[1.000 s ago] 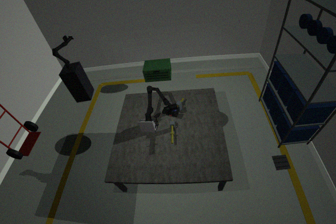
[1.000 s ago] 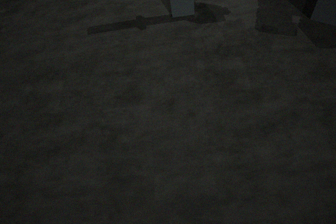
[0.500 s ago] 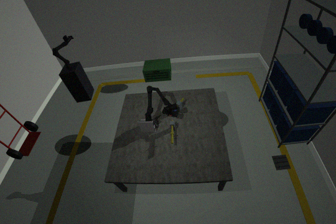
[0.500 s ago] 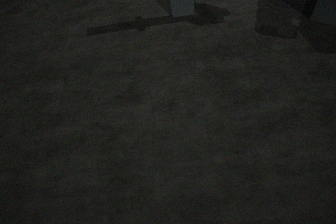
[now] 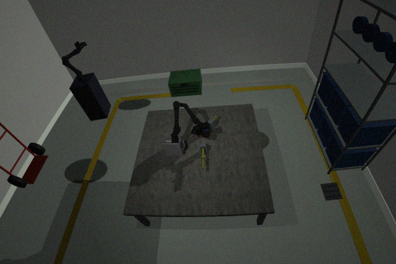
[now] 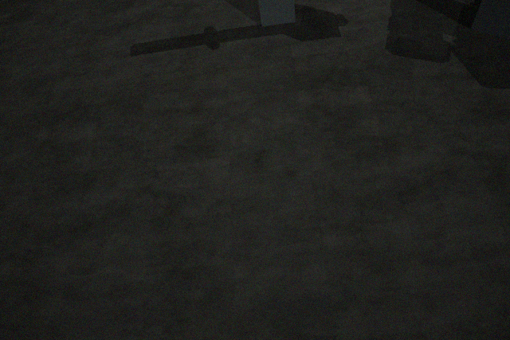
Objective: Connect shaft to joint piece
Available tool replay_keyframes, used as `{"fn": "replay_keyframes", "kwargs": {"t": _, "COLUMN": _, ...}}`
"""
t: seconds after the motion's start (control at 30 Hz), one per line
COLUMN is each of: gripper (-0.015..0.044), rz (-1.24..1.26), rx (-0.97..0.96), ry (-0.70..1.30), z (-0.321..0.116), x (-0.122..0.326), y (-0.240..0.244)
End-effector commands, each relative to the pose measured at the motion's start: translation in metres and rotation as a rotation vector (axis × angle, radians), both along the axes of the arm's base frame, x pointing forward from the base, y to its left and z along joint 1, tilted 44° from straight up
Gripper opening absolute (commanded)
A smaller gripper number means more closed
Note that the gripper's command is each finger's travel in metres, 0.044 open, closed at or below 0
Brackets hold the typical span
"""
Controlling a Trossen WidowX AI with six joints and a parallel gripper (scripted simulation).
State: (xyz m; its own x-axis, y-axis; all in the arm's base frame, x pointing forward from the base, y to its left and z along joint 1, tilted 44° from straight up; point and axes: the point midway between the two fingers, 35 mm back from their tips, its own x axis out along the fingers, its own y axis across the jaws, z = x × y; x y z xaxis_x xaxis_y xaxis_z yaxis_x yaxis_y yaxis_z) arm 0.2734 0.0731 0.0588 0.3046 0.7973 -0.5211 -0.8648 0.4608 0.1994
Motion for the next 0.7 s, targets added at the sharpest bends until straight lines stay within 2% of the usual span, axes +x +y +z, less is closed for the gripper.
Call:
{"fn": "replay_keyframes", "kwargs": {"t": 0.0, "gripper": 0.0, "rz": 0.0, "rx": 0.0, "ry": 0.0, "z": 0.0, "x": 0.0, "y": 0.0}}
{"fn": "replay_keyframes", "kwargs": {"t": 0.2, "gripper": 0.0, "rz": 0.0, "rx": 0.0, "ry": 0.0, "z": 0.0, "x": 0.0, "y": 0.0}}
{"fn": "replay_keyframes", "kwargs": {"t": 0.37, "gripper": 0.0131, "rz": 0.0, "rx": 0.0, "ry": 0.0, "z": 0.0, "x": 0.0, "y": 0.0}}
{"fn": "replay_keyframes", "kwargs": {"t": 0.47, "gripper": 0.0147, "rz": 0.0, "rx": 0.0, "ry": 0.0, "z": 0.0, "x": 0.0, "y": 0.0}}
{"fn": "replay_keyframes", "kwargs": {"t": 0.67, "gripper": 0.0304, "rz": 0.0, "rx": 0.0, "ry": 0.0, "z": 0.0, "x": 0.0, "y": 0.0}}
